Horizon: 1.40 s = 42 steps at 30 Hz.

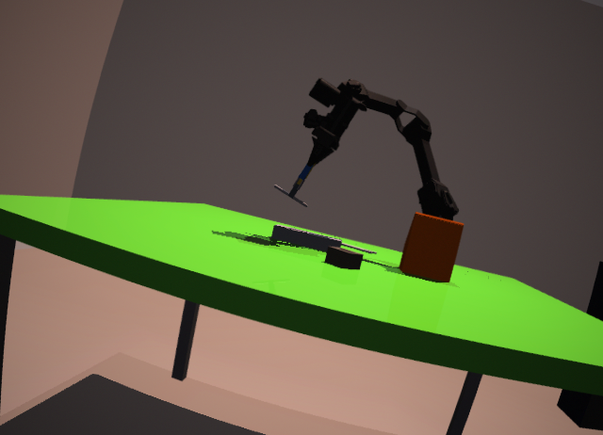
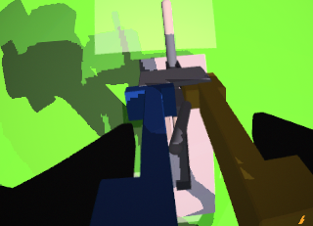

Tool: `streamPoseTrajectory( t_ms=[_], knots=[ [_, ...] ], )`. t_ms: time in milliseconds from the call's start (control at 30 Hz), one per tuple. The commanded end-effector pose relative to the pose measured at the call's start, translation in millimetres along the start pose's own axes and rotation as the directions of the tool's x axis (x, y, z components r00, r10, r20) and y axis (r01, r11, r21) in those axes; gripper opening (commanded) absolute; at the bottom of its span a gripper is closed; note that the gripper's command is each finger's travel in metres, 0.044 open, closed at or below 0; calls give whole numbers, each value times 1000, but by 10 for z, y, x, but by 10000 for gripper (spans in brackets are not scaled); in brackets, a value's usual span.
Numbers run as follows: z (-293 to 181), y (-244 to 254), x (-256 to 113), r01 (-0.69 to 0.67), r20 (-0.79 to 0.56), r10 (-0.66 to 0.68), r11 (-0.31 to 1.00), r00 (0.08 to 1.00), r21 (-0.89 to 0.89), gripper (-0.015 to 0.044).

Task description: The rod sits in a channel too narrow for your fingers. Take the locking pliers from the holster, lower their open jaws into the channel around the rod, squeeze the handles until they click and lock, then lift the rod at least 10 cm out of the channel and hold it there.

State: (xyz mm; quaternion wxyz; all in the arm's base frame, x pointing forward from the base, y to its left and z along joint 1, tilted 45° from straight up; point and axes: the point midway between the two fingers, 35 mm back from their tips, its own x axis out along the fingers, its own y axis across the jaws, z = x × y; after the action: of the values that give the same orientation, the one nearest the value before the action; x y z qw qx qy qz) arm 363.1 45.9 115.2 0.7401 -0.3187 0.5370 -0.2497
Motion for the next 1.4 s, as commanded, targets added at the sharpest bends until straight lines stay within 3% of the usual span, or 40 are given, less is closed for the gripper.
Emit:
streamPoseTrajectory(
  t_ms=[0, 400, 1367],
  knots=[
    [47, -40, -91, 1, 40, -2, 1000, 999, 10, 105],
    [115, -73, -213, 3, 101, -5, 1000, 995, 17, 105],
    [116, -74, -215, 3, 102, -5, 1000, 995, 17, 105]
  ],
)
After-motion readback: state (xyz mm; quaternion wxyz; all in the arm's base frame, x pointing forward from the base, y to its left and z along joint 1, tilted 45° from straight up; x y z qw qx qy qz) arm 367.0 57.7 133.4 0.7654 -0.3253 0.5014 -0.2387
